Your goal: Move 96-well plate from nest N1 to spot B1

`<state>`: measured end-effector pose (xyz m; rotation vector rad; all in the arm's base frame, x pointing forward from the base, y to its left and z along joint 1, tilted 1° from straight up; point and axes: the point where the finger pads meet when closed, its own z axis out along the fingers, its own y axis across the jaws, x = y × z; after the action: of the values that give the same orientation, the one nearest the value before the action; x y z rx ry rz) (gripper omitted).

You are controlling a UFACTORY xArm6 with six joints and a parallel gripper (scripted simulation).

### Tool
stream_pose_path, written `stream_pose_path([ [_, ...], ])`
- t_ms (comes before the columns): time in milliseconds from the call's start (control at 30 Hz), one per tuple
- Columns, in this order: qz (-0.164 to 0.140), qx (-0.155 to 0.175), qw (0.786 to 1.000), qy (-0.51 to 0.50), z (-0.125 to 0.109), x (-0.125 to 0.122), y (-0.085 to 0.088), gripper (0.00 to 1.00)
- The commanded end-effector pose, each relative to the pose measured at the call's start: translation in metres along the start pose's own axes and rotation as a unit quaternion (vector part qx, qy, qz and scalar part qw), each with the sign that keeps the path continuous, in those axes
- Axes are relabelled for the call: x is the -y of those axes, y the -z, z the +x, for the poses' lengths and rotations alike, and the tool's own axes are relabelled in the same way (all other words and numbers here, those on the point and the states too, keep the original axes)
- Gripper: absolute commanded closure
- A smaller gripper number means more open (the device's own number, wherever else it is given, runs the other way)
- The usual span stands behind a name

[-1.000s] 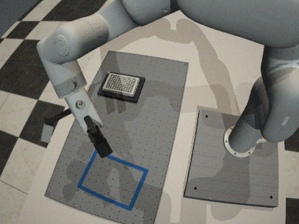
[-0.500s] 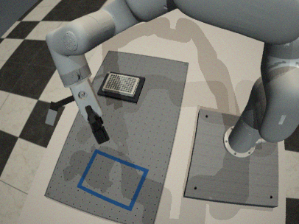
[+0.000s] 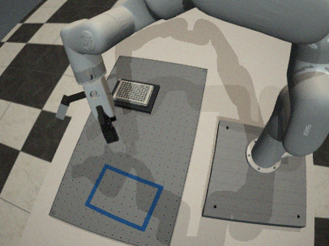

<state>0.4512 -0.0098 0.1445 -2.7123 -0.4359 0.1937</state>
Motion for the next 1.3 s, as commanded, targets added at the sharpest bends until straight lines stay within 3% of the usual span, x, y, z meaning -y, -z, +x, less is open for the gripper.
stream_pose_path([
  [0, -0.019, -0.009, 0.999, -0.025, -0.004, -0.023, 0.004, 0.00],
  [133, -0.020, -0.009, 0.999, -0.025, -0.006, -0.033, 0.005, 0.00],
  [267, -0.057, -0.025, 0.995, -0.078, -0.012, -0.052, 0.008, 0.00],
  [533, -0.057, -0.025, 0.995, -0.078, -0.018, -0.074, 0.011, 0.00],
  [667, -0.092, -0.042, 0.987, -0.128, -0.025, -0.093, 0.014, 0.00],
  [800, -0.093, -0.042, 0.987, -0.128, -0.032, -0.111, 0.017, 0.00],
  [933, -0.093, -0.042, 0.987, -0.128, -0.033, -0.114, 0.017, 0.00],
  [1067, -0.126, -0.060, 0.975, -0.175, -0.041, -0.132, 0.021, 0.00],
  [1267, -0.126, -0.060, 0.975, -0.175, -0.049, -0.150, 0.024, 0.00],
])
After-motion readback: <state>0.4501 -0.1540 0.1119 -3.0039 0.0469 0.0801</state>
